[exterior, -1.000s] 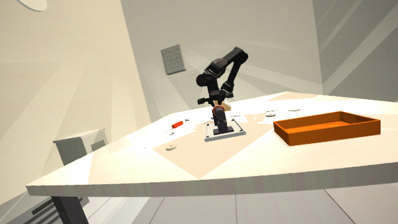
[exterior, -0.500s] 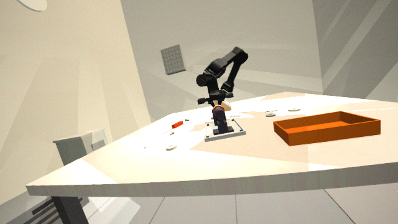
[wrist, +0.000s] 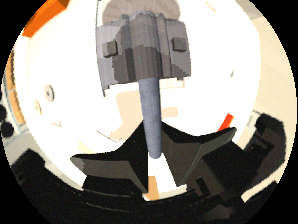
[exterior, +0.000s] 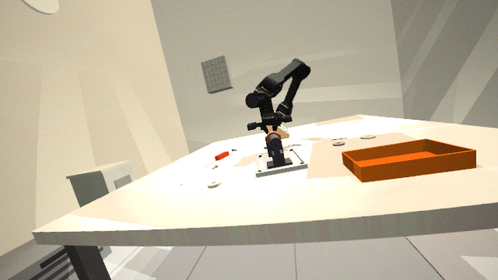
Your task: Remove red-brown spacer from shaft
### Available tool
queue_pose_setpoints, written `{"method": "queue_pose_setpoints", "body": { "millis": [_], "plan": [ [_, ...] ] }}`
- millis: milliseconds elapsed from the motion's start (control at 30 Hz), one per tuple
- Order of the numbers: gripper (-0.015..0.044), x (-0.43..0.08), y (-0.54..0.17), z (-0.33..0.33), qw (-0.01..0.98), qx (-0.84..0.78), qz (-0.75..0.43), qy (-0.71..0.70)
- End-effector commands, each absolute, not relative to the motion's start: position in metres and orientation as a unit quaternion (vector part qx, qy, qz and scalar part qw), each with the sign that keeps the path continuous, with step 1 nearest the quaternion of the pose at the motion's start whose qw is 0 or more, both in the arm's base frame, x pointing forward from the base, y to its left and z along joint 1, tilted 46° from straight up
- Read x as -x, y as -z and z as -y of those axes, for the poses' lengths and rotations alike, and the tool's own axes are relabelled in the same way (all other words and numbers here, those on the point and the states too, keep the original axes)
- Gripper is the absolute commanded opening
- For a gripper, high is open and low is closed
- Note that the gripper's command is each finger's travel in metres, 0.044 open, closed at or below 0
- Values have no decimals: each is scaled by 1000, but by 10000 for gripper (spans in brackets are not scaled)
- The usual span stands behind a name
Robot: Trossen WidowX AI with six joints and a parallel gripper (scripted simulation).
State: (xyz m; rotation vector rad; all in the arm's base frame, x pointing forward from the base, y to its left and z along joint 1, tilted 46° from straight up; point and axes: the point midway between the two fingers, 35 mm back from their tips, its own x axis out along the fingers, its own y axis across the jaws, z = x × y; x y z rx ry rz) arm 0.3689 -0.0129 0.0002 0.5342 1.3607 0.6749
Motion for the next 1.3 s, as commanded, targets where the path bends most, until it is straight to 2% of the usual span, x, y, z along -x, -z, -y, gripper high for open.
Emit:
{"method": "queue_pose_setpoints", "body": {
  "millis": [0,1267],
  "plan": [
    [0,-367,0,13,692,-237,-611,-302],
    [0,-362,1,13,692,-237,-611,-302]
  ]
}}
